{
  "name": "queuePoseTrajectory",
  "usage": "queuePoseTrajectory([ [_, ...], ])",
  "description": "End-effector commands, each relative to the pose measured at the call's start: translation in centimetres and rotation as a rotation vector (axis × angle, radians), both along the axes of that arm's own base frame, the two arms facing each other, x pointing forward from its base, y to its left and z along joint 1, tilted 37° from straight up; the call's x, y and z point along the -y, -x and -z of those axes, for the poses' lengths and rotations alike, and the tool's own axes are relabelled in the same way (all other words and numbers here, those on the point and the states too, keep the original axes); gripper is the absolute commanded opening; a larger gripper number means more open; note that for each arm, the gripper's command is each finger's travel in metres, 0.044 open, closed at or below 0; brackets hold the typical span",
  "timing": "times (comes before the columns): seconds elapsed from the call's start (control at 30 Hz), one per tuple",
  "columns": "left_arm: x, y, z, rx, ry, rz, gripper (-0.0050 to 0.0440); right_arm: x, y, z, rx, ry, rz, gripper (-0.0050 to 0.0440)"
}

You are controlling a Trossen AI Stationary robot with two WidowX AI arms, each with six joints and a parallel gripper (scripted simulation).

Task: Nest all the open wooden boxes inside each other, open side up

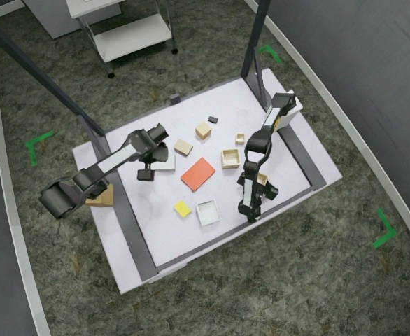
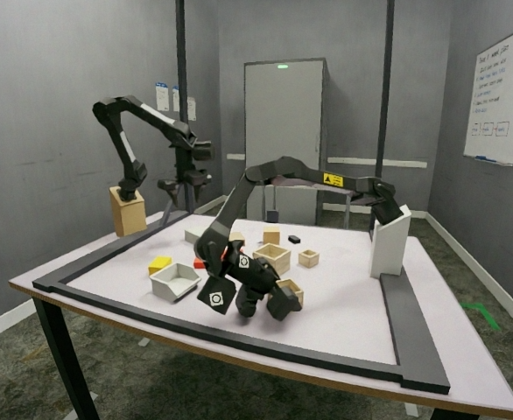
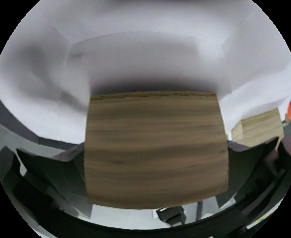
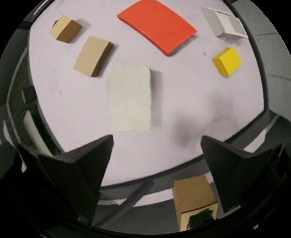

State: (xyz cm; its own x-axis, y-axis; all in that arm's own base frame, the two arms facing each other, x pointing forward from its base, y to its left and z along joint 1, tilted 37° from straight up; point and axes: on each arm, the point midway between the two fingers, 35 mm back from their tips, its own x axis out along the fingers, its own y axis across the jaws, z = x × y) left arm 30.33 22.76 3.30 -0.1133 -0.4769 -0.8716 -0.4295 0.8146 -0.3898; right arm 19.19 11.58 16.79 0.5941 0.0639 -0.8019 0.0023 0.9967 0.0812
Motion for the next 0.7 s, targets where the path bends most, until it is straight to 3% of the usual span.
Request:
queuePoseTrajectory([
  [0.0, -0.2, -0.1, -0.5, 0.009, -0.012, -0.001, 0.04, 0.0, 0.0, -0.5, 0.012, -0.011, -0.002, 0.04],
  [0.43, -0.2, -0.1, -0.5, 0.01, -0.014, -0.004, 0.04, 0.0, 0.0, -0.5, 0.012, -0.011, -0.002, 0.04],
  [0.67, -0.3, 0.9, -2.2, 0.139, -0.078, -0.08, 0.04, 0.0, 0.0, -0.5, 0.012, -0.011, -0.002, 0.04],
])
